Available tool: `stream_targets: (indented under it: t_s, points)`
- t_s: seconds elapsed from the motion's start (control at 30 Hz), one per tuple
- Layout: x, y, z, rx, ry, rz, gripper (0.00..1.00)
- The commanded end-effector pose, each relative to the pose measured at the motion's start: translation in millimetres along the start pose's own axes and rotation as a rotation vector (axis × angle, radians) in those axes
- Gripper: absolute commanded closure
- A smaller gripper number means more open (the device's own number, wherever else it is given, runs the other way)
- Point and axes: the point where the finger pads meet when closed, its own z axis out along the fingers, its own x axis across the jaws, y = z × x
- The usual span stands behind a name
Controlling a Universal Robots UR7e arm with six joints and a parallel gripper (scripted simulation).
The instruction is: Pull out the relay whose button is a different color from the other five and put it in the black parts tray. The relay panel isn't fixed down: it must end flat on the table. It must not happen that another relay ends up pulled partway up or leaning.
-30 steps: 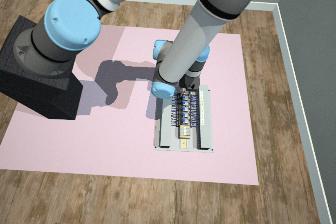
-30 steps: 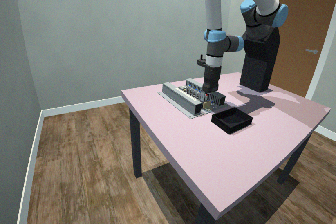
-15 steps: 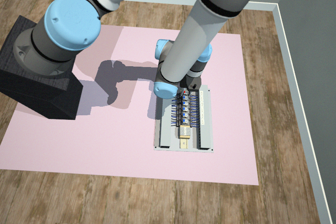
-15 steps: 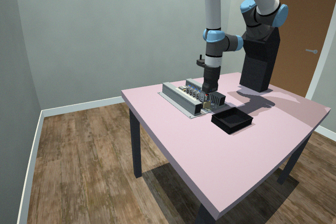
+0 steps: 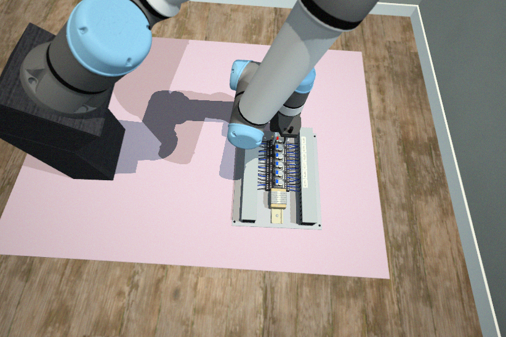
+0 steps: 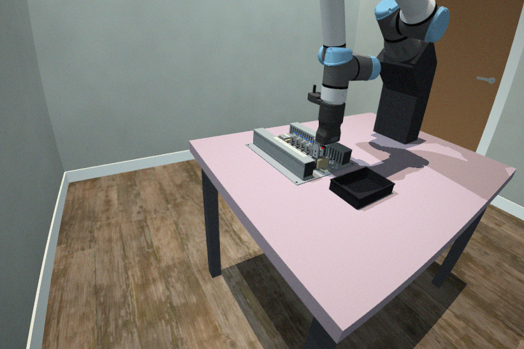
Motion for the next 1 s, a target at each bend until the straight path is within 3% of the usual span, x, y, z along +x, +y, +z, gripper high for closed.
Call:
stream_targets:
  t_s: [0.0, 0.97]
  points:
    - [-0.4, 0.1, -0.4, 0.0, -0.008, 0.0, 1.0]
    - [1.0, 0.1, -0.6, 0.0, -0.057, 0.0, 1.0]
